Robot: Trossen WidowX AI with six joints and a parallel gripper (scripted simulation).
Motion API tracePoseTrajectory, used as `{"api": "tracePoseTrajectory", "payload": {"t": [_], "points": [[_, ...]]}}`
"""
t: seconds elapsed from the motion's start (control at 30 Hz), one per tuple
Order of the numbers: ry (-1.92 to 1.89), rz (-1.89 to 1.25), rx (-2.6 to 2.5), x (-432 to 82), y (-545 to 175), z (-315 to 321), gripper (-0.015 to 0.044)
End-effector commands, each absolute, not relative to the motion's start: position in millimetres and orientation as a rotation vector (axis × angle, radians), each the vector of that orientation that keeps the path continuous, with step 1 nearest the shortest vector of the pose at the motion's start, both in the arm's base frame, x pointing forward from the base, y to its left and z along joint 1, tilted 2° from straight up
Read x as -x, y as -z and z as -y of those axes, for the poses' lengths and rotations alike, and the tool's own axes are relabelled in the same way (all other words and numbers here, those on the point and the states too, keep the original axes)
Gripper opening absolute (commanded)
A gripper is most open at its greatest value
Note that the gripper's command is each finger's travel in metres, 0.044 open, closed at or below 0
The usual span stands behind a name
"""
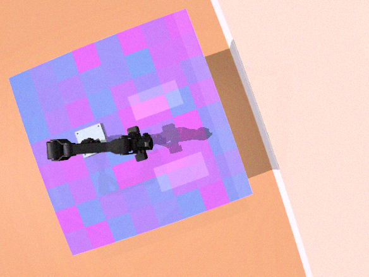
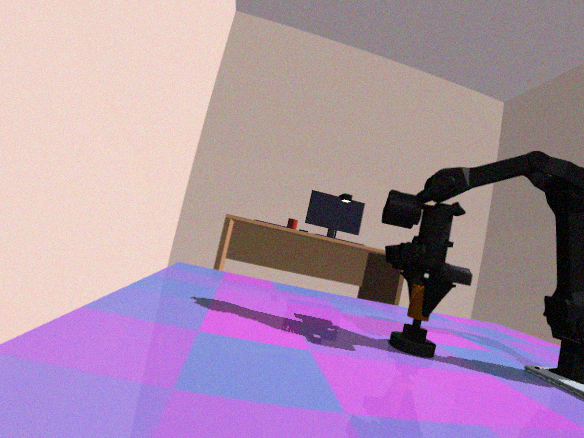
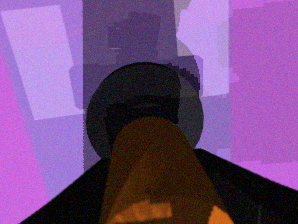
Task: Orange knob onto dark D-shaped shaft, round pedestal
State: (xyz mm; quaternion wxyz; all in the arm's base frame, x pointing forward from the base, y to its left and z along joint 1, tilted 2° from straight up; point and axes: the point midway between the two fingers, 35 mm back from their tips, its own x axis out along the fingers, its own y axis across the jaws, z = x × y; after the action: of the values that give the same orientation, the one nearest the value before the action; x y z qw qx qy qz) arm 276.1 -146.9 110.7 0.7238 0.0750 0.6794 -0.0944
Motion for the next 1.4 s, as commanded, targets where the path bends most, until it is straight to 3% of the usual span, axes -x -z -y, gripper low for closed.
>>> {"api": "tracePoseTrajectory", "payload": {"t": [0.0,1.37], "points": [[0.208,-1.497,-0.169,-277.0,-110.0,146.8,0.0],[0.05,-1.508,-0.001,-277.0,-111.5,146.6,0.0]]}}
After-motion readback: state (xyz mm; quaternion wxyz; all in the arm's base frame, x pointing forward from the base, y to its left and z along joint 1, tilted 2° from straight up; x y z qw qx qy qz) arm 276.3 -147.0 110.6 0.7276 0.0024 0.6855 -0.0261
